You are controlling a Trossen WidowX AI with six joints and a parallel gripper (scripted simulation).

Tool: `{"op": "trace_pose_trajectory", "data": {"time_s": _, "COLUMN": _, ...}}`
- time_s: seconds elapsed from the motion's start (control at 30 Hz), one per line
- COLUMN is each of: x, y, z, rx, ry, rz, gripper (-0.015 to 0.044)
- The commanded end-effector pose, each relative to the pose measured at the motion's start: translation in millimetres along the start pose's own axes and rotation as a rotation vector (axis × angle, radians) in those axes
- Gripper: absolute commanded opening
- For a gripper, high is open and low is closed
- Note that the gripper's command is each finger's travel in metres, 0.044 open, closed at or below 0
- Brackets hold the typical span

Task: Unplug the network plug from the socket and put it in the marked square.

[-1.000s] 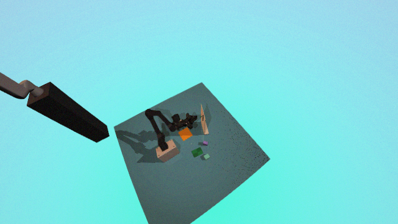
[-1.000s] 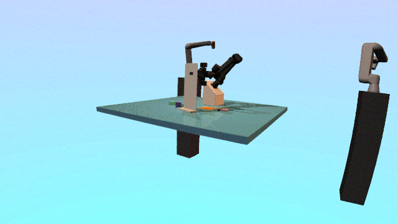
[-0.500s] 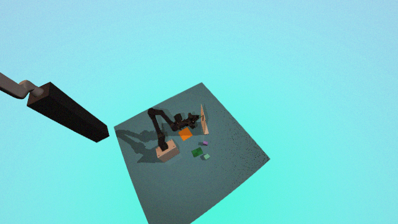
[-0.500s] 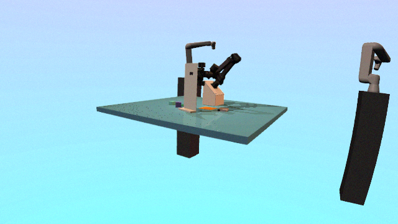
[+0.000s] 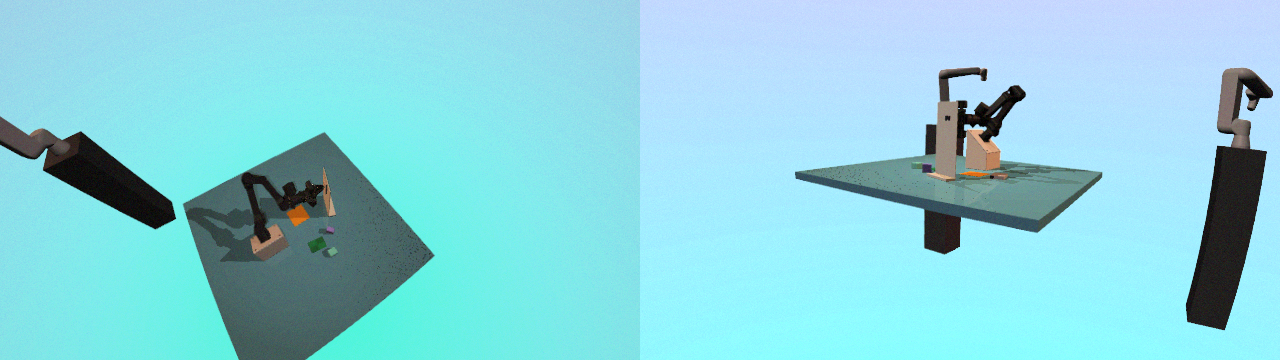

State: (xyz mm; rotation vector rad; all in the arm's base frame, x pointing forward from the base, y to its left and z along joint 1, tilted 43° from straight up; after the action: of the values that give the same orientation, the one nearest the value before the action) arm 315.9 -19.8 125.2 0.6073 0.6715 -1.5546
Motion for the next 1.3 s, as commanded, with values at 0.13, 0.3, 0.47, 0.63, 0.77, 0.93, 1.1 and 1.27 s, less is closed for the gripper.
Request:
{"op": "trace_pose_trajectory", "data": {"time_s": 0.13, "x": 0.1, "y": 3.1, "z": -0.1, "rx": -0.001, "ry": -0.003, "rz": 0.006, "gripper": 0.0070}}
{"op": "trace_pose_trajectory", "data": {"time_s": 0.3, "x": 0.1, "y": 3.1, "z": -0.1, "rx": -0.001, "ry": -0.003, "rz": 0.006, "gripper": 0.0037}}
{"op": "trace_pose_trajectory", "data": {"time_s": 0.47, "x": 0.1, "y": 3.1, "z": -0.1, "rx": -0.001, "ry": -0.003, "rz": 0.006, "gripper": 0.0004}}
{"op": "trace_pose_trajectory", "data": {"time_s": 0.63, "x": -0.1, "y": 1.7, "z": -0.1, "rx": -0.001, "ry": -0.003, "rz": 0.006, "gripper": 0.0000}}
{"op": "trace_pose_trajectory", "data": {"time_s": 0.77, "x": -0.5, "y": -0.8, "z": 0.0, "rx": -0.001, "ry": -0.003, "rz": 0.006, "gripper": 0.0000}}
{"op": "trace_pose_trajectory", "data": {"time_s": 0.93, "x": -1.1, "y": -3.8, "z": 0.0, "rx": -0.001, "ry": -0.003, "rz": 0.006, "gripper": 0.0000}}
{"op": "trace_pose_trajectory", "data": {"time_s": 1.1, "x": -1.9, "y": -6.7, "z": 0.0, "rx": -0.002, "ry": -0.003, "rz": 0.005, "gripper": 0.0000}}
{"op": "trace_pose_trajectory", "data": {"time_s": 1.27, "x": -2.6, "y": -9.6, "z": -0.1, "rx": -0.002, "ry": -0.003, "rz": 0.005, "gripper": 0.0000}}
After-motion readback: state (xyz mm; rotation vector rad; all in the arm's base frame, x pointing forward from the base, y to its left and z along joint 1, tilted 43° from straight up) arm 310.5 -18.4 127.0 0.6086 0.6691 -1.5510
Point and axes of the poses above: the point midway between the two fingers, 35 mm back from their tips, its own y axis out along the fingers, its own z axis across the jaws, x = y × z, the point moved 9 cm from there along -y, back along the fingers, and after that the axes turned 3 degrees about y, right-handed, at the moved point
